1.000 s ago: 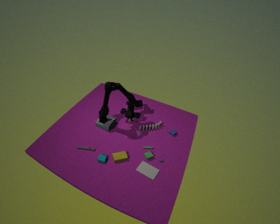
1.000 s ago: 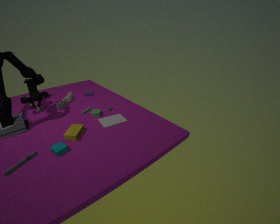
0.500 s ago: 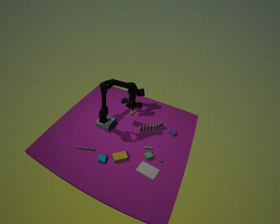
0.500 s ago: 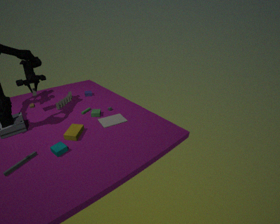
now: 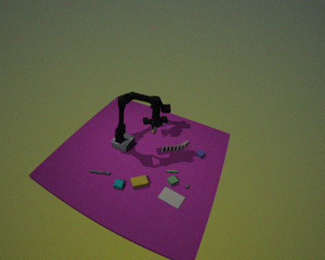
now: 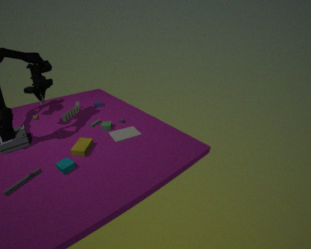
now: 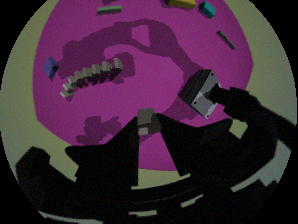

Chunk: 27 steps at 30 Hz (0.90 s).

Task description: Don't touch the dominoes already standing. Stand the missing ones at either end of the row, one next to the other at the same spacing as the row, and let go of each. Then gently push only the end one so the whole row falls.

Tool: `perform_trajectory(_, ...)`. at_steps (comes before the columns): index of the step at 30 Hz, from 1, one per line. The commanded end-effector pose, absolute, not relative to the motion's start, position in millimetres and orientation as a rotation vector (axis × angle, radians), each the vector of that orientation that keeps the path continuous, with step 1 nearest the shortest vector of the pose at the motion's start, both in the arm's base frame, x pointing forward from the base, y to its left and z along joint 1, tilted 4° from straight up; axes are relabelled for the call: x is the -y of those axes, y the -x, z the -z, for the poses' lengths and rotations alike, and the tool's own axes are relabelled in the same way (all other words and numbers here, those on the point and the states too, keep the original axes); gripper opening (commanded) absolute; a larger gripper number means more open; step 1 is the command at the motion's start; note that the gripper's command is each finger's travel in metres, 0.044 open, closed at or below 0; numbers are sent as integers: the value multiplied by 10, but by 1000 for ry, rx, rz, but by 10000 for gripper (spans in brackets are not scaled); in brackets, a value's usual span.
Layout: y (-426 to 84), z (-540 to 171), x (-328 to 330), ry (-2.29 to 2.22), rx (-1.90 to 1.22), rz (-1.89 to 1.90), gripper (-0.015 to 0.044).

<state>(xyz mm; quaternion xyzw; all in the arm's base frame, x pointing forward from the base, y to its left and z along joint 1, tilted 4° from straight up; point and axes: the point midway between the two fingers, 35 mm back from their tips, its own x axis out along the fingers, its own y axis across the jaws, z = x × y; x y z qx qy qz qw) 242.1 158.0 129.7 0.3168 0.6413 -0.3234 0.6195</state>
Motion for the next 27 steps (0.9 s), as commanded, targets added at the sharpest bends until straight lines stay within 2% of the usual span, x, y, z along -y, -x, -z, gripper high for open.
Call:
perform_trajectory(1, -2668, -1295, -1405, -382, -1566, 395, 107)
perform_trajectory(16, -3180, -1266, -905, 458, -1549, -466, 107)
perform_trajectory(27, -3192, -1265, -891, 480, -1545, -488, 107)
